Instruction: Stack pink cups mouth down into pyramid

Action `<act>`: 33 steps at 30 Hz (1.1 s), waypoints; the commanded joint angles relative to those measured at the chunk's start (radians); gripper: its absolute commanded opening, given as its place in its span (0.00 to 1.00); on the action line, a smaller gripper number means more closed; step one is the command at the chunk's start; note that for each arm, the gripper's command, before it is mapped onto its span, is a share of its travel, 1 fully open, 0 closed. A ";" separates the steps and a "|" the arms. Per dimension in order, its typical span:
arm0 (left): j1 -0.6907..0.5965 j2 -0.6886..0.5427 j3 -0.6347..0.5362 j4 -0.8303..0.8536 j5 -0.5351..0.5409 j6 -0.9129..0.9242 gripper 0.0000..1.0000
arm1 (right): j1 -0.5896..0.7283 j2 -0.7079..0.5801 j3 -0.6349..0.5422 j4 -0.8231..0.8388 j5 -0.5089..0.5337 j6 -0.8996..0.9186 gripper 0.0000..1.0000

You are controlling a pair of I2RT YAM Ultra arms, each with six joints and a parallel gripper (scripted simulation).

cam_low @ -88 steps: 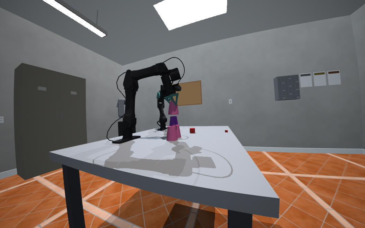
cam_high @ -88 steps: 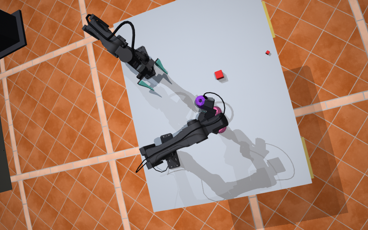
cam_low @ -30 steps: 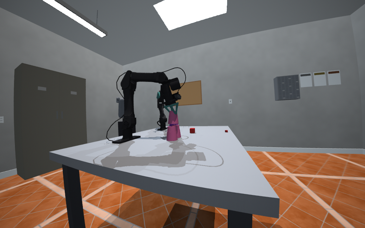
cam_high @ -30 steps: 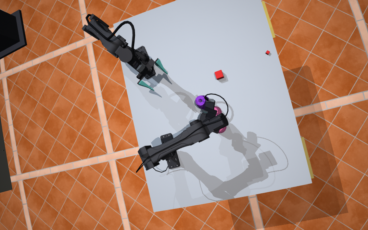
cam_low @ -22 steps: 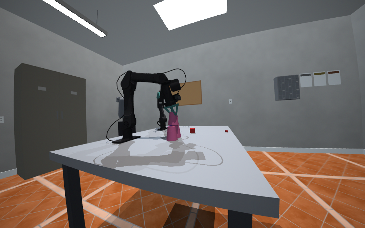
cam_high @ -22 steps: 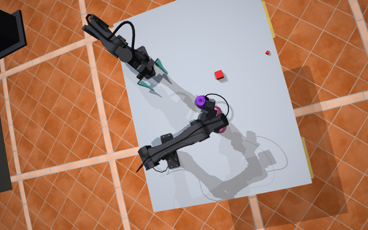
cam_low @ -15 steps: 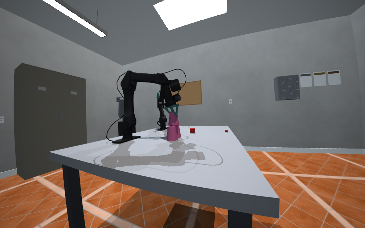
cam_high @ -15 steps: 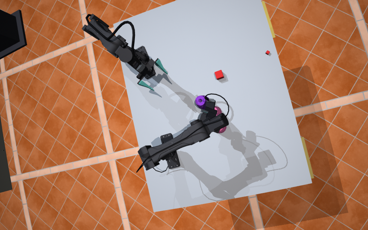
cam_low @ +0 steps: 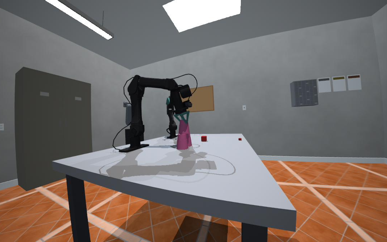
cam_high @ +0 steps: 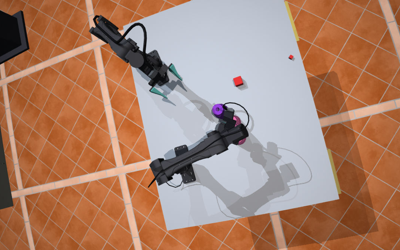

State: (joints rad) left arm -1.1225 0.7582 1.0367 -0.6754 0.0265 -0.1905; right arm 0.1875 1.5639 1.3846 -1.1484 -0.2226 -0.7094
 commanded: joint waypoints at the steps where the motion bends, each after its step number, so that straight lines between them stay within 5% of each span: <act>1: -0.003 -0.015 0.001 0.006 -0.002 -0.005 1.00 | -0.007 -0.028 -0.014 0.022 -0.018 -0.006 0.00; 6: -0.003 -0.015 0.001 0.006 -0.002 -0.005 1.00 | -0.007 -0.028 -0.026 0.034 -0.018 -0.006 0.00; 14: -0.003 -0.015 0.001 0.006 -0.002 -0.005 1.00 | -0.002 -0.020 -0.016 0.022 -0.010 -0.002 0.91; 16: -0.003 -0.015 0.001 0.006 -0.002 -0.005 1.00 | -0.002 -0.020 -0.016 0.022 -0.010 -0.002 0.91; 17: -0.003 -0.015 0.001 0.006 -0.002 -0.005 1.00 | -0.002 -0.020 -0.016 0.022 -0.010 -0.002 1.00; 33: -0.001 -0.015 0.002 0.029 -0.010 -0.002 1.00 | -0.059 -0.035 0.196 -0.203 -0.020 -0.019 1.00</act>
State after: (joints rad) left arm -1.1225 0.7582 1.0367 -0.6743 0.0254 -0.1905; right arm 0.1349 1.5425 1.5570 -1.3067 -0.2298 -0.7395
